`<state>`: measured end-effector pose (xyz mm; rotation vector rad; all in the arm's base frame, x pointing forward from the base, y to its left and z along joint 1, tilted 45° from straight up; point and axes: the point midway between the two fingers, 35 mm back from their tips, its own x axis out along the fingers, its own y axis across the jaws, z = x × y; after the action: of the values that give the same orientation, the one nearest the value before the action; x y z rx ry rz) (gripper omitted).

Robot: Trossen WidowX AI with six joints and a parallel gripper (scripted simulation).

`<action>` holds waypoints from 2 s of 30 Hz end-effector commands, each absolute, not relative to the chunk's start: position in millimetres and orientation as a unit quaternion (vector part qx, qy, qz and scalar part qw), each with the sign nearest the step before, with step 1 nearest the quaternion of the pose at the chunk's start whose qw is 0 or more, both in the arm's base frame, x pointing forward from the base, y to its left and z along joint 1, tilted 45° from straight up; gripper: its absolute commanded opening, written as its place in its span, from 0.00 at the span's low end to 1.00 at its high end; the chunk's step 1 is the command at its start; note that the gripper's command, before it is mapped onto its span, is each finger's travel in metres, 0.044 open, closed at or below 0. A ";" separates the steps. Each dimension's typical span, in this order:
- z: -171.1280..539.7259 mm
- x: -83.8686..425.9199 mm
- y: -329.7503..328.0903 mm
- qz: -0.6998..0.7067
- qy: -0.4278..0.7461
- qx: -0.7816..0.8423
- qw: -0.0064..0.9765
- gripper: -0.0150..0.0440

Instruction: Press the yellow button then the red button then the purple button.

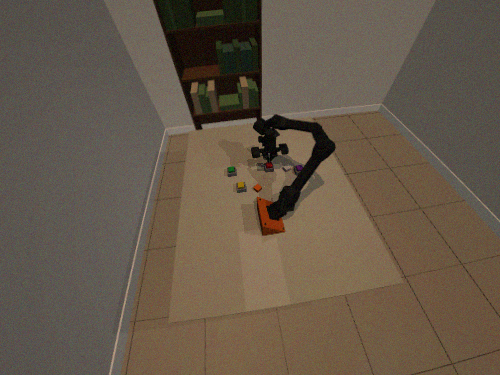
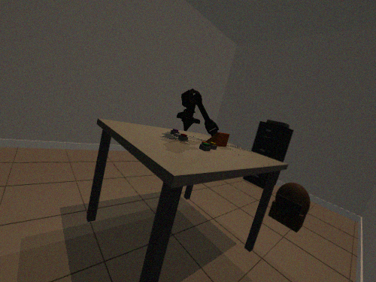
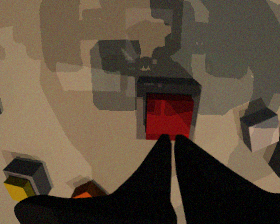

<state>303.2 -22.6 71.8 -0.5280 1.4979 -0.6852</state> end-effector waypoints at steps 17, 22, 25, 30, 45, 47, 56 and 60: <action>51.2 302.3 -44.2 -0.301 0.656 -0.236 0.651 0.29; 50.5 302.2 -45.0 -0.301 0.656 -0.236 0.651 0.29; 50.5 302.2 -45.0 -0.301 0.656 -0.236 0.651 0.29; 50.5 302.2 -45.0 -0.301 0.656 -0.236 0.651 0.29; 73.3 303.6 -22.2 -0.300 0.656 -0.235 0.651 0.29; 78.9 304.9 -16.1 -0.299 0.656 -0.235 0.652 0.29; 119.2 305.7 18.9 -0.299 0.657 -0.235 0.651 0.29; 164.1 292.1 -24.5 -0.291 0.655 -0.241 0.654 0.29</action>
<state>301.9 7.2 129.7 -0.5559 1.5027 -0.6508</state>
